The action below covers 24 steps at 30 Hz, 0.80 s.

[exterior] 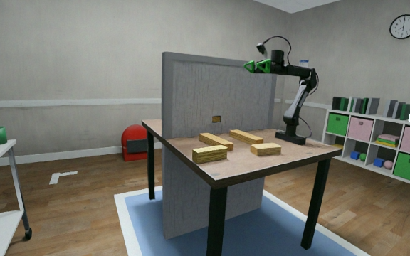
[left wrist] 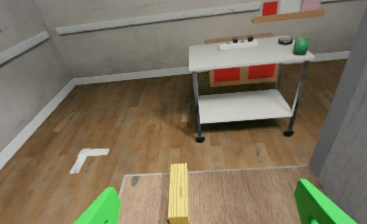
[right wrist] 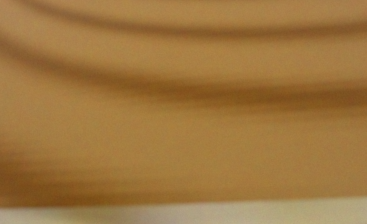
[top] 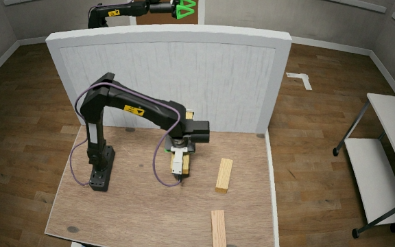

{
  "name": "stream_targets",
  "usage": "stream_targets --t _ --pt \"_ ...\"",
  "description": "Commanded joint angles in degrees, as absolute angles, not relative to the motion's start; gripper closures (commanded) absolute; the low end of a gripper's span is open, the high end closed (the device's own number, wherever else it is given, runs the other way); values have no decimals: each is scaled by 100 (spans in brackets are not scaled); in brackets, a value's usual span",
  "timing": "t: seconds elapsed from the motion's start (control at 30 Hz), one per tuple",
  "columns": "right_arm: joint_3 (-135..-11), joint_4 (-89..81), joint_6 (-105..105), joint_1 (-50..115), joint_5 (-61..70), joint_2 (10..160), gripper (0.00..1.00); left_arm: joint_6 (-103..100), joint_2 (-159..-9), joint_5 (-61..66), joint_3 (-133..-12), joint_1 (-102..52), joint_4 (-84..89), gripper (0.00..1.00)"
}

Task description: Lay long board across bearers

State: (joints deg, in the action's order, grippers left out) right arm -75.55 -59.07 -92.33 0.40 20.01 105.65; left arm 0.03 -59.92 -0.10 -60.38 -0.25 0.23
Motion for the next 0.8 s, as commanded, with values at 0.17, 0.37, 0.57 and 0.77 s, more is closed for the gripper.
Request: stream_targets --t 0.17,0.37,0.57,0.77 --pt "-7706 -5668 -9413 122 2350 10291 100 -41 -5929 -30 -6290 0 -85 0" --pt "-7704 -5637 -9487 206 2349 10283 100 -41 -5929 -30 -6290 0 -85 0" --pt "-7699 -5616 -9535 250 2346 10286 100 -41 -5929 -30 -6290 0 -85 0" --pt "-7692 -5584 -9608 318 2342 10290 100 -41 -5929 -30 -6290 0 -85 0"
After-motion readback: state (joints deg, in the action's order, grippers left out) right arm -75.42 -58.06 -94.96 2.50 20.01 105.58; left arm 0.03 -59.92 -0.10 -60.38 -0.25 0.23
